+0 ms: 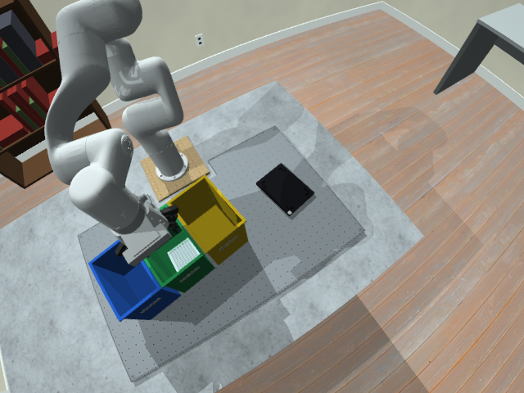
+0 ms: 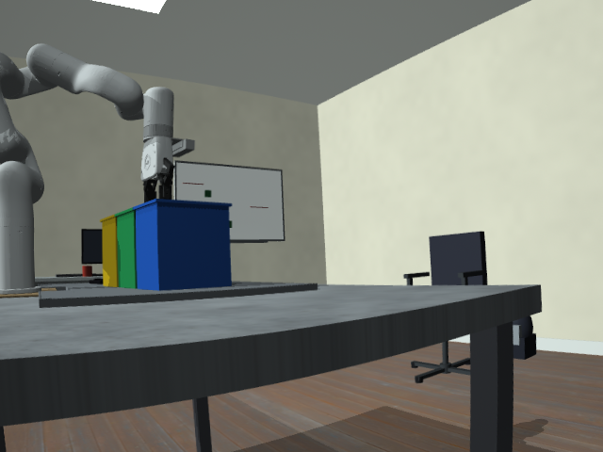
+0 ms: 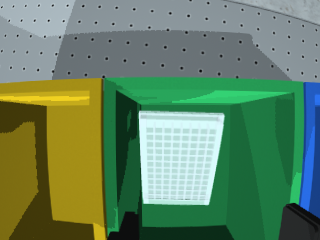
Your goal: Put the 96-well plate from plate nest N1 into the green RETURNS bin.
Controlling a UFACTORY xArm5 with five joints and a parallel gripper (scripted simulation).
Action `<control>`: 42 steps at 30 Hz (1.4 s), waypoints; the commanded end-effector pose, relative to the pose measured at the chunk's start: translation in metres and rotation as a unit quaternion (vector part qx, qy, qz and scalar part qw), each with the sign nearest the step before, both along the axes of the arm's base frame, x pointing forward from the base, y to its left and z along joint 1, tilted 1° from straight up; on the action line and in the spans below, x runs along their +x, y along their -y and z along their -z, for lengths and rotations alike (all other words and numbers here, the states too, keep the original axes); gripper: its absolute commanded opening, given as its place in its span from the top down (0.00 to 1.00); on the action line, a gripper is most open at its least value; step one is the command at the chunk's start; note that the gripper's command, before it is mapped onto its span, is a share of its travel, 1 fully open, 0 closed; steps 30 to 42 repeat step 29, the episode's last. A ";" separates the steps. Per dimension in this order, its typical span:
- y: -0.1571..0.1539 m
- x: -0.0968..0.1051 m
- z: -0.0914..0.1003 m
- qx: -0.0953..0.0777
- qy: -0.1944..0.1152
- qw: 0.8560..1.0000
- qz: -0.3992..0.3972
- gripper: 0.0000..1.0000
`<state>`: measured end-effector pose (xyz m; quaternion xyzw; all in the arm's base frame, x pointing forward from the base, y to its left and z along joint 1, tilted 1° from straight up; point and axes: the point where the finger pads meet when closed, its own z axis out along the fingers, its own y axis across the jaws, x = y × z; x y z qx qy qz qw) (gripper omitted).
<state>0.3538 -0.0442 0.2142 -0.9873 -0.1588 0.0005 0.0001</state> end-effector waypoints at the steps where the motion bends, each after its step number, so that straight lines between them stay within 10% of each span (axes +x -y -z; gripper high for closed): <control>1: 0.000 0.001 -0.001 0.000 0.002 1.000 0.000 0.00; 42: 0.000 0.001 -0.012 0.000 0.002 1.000 0.000 0.00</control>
